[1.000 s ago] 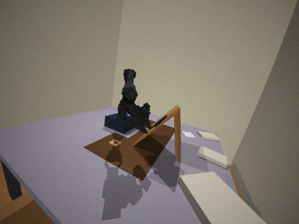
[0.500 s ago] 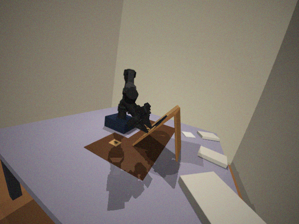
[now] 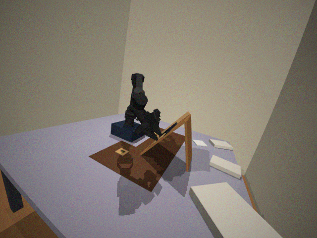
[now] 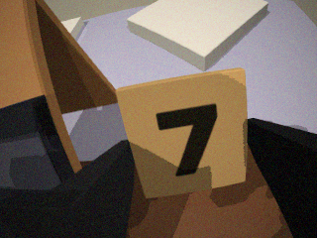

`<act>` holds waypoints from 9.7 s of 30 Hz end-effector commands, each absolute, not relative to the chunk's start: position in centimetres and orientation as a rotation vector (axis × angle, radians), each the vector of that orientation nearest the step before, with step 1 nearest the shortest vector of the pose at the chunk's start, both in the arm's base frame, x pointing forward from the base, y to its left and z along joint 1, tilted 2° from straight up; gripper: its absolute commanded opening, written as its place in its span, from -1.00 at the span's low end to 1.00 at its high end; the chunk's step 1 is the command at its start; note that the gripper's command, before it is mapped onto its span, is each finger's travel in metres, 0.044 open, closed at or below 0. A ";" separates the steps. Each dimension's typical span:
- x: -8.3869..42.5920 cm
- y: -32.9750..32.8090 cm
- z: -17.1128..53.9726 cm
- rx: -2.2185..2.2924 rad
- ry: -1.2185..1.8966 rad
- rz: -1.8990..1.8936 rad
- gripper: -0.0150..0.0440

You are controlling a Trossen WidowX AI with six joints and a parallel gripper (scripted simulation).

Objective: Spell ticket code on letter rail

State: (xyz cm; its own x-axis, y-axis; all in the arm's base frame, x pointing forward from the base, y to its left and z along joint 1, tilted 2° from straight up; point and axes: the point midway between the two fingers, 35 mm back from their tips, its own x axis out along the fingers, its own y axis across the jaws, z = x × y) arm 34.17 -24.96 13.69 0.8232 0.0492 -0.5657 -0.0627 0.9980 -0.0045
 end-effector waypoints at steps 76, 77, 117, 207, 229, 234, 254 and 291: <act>33.9 -21.0 13.6 -0.020 0.600 0.056 -0.49; 33.9 -20.9 13.6 -0.020 0.600 0.056 -0.49; 33.8 -19.0 13.6 -0.018 0.600 0.057 -0.49; 33.6 -13.7 13.6 -0.014 0.600 0.058 -0.49; 33.5 -12.1 13.6 -0.013 0.600 0.059 -0.49; 33.4 -11.8 13.6 -0.012 0.600 0.059 -0.49; 33.4 -10.4 13.6 -0.011 0.599 0.059 -0.49; 33.3 -8.1 13.6 -0.009 0.599 0.060 -0.49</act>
State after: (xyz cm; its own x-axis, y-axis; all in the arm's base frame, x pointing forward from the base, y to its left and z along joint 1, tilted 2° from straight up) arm 33.29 -8.28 13.58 0.8220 0.0569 -0.5666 -0.0625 0.9980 0.0095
